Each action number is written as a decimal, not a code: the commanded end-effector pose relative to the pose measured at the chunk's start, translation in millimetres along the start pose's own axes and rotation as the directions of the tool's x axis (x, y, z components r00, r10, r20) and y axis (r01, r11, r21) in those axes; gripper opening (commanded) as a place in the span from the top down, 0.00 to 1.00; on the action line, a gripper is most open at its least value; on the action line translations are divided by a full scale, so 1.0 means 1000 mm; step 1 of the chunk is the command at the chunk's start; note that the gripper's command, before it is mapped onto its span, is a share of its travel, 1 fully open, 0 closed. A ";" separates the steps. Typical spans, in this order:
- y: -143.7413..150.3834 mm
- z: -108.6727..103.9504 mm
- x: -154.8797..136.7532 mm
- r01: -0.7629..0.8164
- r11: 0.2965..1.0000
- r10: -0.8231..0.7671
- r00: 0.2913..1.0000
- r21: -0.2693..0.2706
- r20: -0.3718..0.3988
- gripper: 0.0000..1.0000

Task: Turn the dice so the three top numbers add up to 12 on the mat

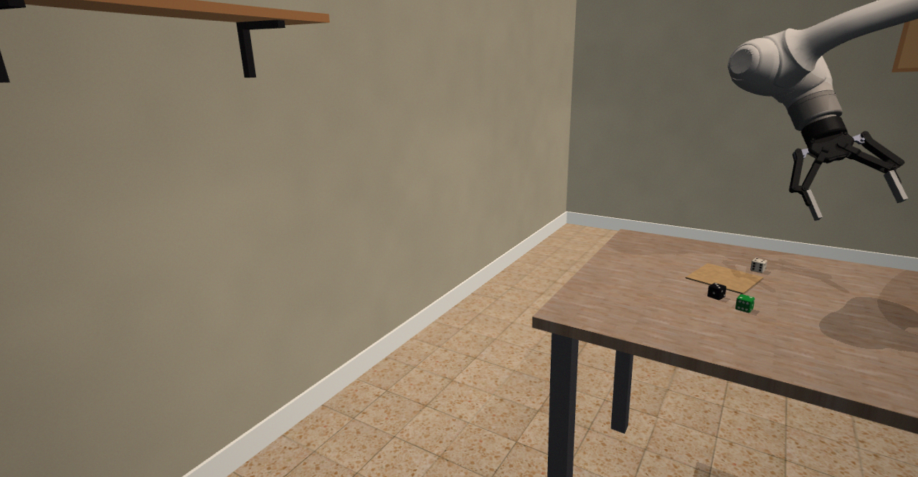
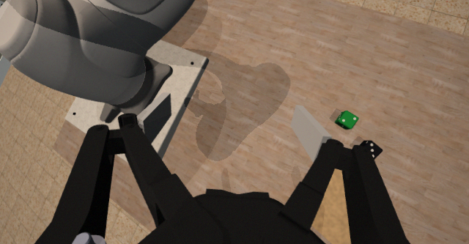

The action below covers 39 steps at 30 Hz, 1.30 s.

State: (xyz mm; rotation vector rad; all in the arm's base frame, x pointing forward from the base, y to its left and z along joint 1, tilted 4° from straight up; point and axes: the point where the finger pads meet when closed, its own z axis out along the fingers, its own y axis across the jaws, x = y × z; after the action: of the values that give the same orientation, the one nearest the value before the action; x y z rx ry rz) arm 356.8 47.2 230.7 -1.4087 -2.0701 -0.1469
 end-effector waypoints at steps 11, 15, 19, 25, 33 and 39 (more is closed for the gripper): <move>0.000 0.000 0.000 0.000 1.000 0.000 1.000 0.000 0.000 0.00; 0.000 0.000 0.000 0.000 1.000 0.000 1.000 0.000 0.000 0.00; 0.004 0.000 -0.008 -0.012 1.000 0.012 1.000 -0.012 0.019 0.00; 0.055 -0.015 -0.105 -0.128 0.973 0.172 0.957 -0.193 0.233 0.00; 0.097 -0.049 -0.188 -0.160 0.910 0.311 0.873 -0.383 0.375 0.00; 0.107 -0.061 -0.207 -0.156 0.889 0.344 0.849 -0.431 0.401 0.00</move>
State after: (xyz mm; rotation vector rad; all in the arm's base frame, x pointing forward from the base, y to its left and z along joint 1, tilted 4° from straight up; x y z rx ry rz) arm 523.5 -98.2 141.0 -2.1232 -2.2863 -0.1127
